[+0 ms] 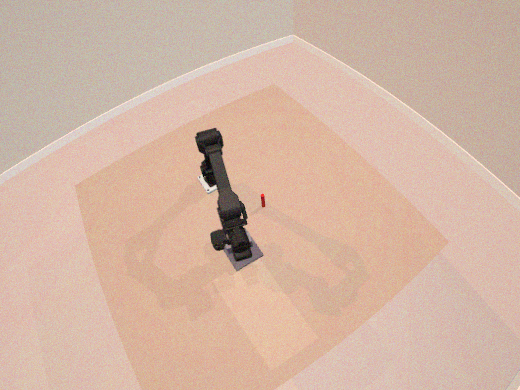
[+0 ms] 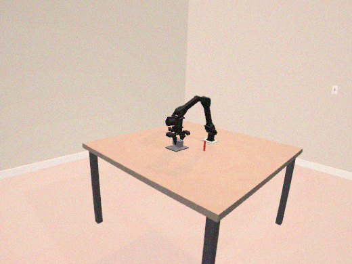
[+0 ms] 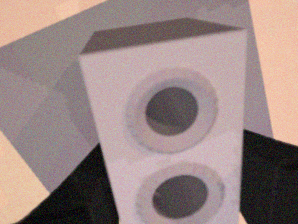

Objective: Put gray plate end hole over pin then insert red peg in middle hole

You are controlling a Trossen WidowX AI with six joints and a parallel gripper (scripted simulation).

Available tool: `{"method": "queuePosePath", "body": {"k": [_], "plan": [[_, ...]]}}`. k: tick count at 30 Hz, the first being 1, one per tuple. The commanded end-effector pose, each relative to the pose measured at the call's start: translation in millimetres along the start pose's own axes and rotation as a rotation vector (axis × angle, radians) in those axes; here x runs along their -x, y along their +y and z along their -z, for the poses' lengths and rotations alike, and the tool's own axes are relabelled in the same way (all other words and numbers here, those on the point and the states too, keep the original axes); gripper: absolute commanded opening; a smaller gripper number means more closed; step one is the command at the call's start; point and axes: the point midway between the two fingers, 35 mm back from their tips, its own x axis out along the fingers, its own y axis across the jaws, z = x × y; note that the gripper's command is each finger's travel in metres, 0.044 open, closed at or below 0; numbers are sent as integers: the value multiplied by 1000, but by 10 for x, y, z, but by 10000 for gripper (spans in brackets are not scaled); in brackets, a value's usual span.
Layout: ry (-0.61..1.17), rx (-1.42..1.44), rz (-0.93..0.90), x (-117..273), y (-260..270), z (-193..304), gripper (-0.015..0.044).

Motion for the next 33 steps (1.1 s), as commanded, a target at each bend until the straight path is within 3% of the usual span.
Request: {"method": "queuePosePath", "body": {"k": [1,10,27,33], "plan": [[4,-4,8,-78,-12,5,0],[0,0,2,-38,-5,0,0],[0,0,2,-38,-5,0,440],[0,-1,3,145,33,-1,440]]}}
